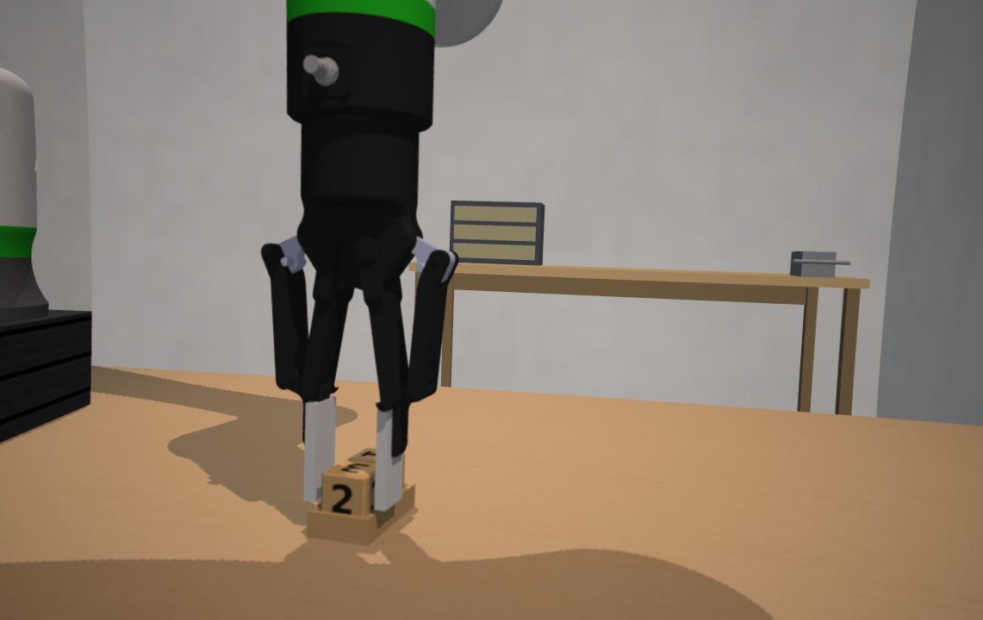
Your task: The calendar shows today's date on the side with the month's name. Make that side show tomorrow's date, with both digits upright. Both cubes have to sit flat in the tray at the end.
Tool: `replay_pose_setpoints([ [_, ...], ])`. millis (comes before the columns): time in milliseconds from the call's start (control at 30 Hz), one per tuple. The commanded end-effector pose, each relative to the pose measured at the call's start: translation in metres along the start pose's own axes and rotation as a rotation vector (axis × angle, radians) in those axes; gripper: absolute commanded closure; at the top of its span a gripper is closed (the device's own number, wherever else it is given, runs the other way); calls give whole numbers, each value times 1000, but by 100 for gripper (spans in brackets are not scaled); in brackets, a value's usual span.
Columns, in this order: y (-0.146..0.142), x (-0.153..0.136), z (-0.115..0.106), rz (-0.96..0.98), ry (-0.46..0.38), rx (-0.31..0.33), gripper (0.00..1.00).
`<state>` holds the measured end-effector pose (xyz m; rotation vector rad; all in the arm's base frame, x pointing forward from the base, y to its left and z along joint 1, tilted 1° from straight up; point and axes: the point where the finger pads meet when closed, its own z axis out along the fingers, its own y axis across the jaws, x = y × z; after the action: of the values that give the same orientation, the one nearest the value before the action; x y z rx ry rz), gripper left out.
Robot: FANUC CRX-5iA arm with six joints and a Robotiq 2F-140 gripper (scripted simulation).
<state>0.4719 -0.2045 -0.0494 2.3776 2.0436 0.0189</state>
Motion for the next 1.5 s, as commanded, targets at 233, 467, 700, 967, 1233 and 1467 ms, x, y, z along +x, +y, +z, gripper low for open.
replay_pose_setpoints([
  [233, 0, 0, 0, 0, 0, 0, 64],
  [467, 0, 0, 0, 0, 0, 0, 64],
  [700, 0, 0, 0, 0, 0, 0, 64],
  [967, 0, 0, 0, 0, 0, 0, 75],
  [1233, 0, 0, 0, 0, 0, 0, 75],
  [1467, 0, 0, 0, 0, 0, 0, 75],
])
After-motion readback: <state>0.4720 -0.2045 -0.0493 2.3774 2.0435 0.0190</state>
